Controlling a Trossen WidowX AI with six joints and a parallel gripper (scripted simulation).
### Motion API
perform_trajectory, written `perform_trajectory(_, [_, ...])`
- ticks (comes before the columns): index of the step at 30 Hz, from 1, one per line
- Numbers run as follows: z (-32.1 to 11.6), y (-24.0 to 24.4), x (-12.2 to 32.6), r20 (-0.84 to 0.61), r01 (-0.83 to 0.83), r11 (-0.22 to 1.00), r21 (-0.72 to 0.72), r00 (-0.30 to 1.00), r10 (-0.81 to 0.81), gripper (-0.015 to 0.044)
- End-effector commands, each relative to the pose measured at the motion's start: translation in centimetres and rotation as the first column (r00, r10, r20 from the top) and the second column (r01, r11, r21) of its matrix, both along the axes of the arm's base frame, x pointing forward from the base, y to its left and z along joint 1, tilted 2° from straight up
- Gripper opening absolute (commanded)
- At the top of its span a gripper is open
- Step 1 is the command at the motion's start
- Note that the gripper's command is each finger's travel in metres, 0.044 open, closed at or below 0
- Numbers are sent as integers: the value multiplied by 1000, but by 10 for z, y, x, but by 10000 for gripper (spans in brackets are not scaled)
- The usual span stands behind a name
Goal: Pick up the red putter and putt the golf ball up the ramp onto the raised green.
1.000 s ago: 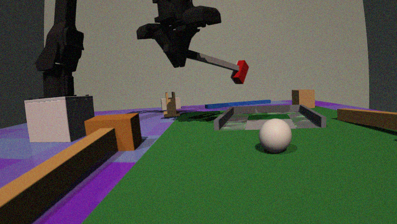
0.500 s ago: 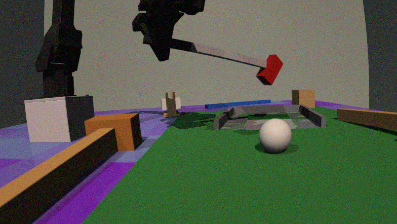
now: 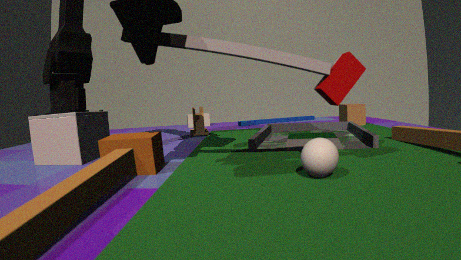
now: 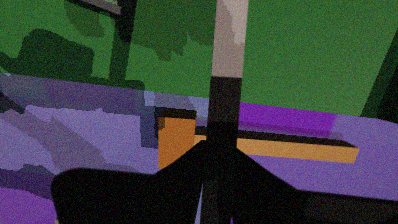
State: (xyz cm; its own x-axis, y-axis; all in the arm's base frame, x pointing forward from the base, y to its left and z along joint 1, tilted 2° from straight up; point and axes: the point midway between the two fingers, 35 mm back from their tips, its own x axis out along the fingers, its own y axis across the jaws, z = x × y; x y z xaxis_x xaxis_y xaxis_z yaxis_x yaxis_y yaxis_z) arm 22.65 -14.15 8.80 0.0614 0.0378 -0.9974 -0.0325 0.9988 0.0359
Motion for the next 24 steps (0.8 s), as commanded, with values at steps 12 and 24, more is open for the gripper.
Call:
perform_trajectory(12, [1, -38, -34, -39, 284, 959, -20, 958, -285, 0])
perform_trajectory(24, [-38, -37, -33, -39, 284, 959, -20, 958, -285, 0])
